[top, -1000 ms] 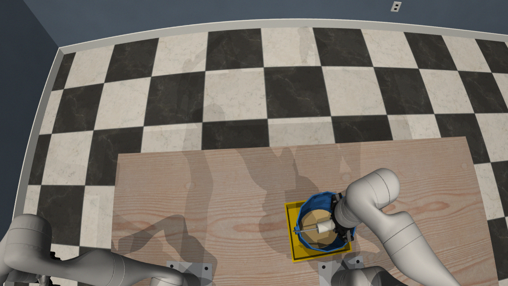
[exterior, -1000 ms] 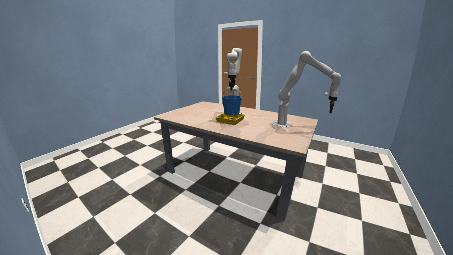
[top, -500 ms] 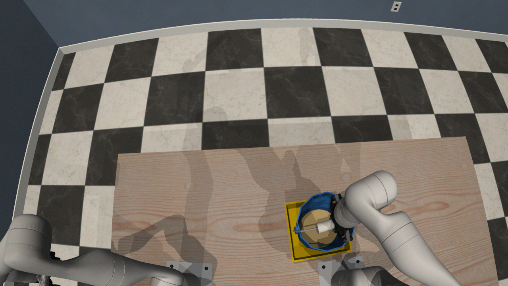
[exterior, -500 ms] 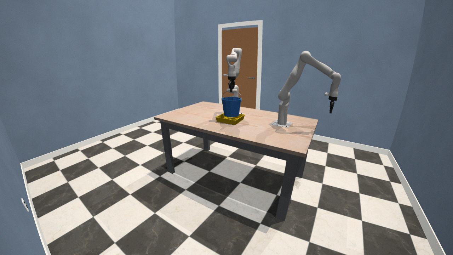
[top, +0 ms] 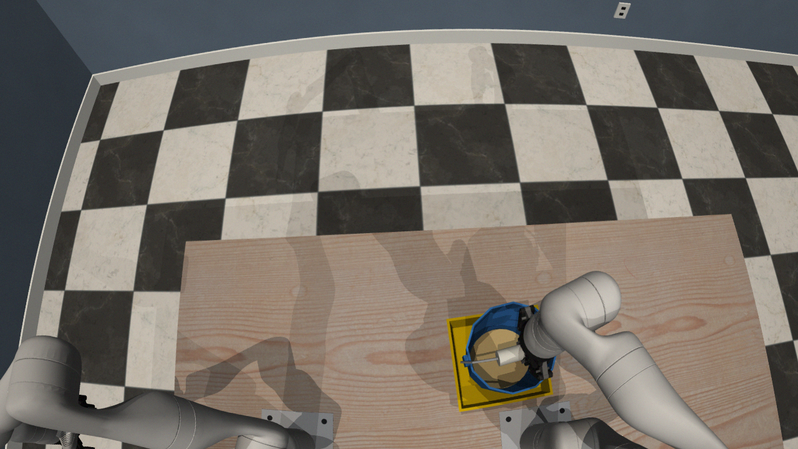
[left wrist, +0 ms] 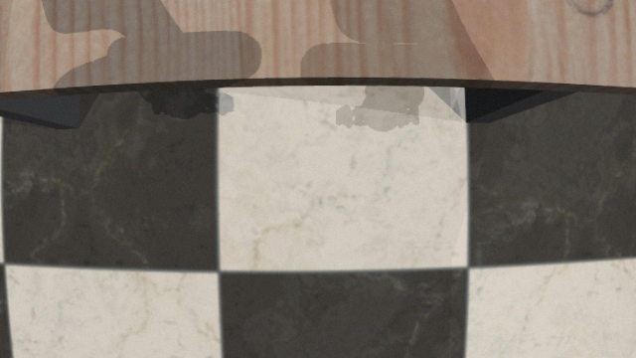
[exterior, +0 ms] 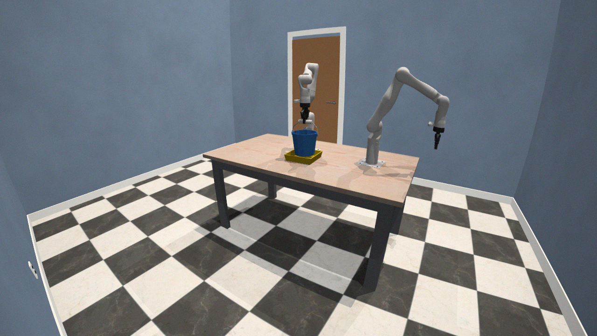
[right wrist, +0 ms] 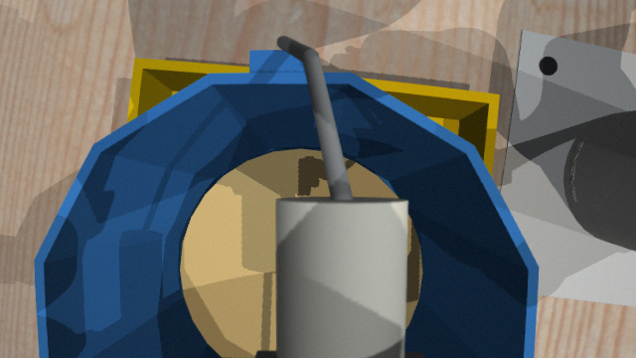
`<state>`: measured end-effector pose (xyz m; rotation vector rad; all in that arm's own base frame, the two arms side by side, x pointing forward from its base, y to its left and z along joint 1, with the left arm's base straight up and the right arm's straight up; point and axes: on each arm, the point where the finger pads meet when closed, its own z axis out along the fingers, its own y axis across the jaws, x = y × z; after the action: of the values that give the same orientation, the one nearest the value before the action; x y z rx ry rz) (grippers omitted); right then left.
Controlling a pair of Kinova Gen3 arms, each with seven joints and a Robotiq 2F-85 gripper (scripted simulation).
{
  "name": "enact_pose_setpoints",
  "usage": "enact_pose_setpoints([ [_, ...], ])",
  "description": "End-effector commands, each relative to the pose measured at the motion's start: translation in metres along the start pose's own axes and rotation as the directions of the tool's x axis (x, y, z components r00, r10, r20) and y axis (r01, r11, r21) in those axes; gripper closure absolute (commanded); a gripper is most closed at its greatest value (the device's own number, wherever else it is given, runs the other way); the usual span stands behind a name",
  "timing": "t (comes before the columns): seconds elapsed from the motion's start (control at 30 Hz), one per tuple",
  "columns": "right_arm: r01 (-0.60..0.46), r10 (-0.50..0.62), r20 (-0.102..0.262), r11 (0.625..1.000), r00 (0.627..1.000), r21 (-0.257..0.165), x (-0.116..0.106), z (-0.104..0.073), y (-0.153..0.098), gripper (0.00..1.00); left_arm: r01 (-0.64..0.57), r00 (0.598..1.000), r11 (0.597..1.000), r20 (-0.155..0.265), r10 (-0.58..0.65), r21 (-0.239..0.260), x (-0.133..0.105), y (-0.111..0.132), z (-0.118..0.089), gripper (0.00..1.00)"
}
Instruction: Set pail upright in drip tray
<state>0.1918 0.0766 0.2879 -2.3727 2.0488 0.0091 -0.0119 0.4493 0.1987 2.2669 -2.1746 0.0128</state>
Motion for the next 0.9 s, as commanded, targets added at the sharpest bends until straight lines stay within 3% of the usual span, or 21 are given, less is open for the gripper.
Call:
enact_pose_setpoints([
  [0.0,0.004,-0.004,-0.005,1.000,1.000,0.006,0.004,0.003,-0.004,0.903,-0.006,1.000,1.000,0.006,0.007,-0.005,-0.001,0.004,-0.001,0.002],
  [0.87,0.004,-0.004,-0.005,1.000,1.000,0.007,0.008,0.025,-0.006,0.903,-0.006,1.000,1.000,0.006,0.007,-0.005,-0.001,0.004,-0.001,0.002],
])
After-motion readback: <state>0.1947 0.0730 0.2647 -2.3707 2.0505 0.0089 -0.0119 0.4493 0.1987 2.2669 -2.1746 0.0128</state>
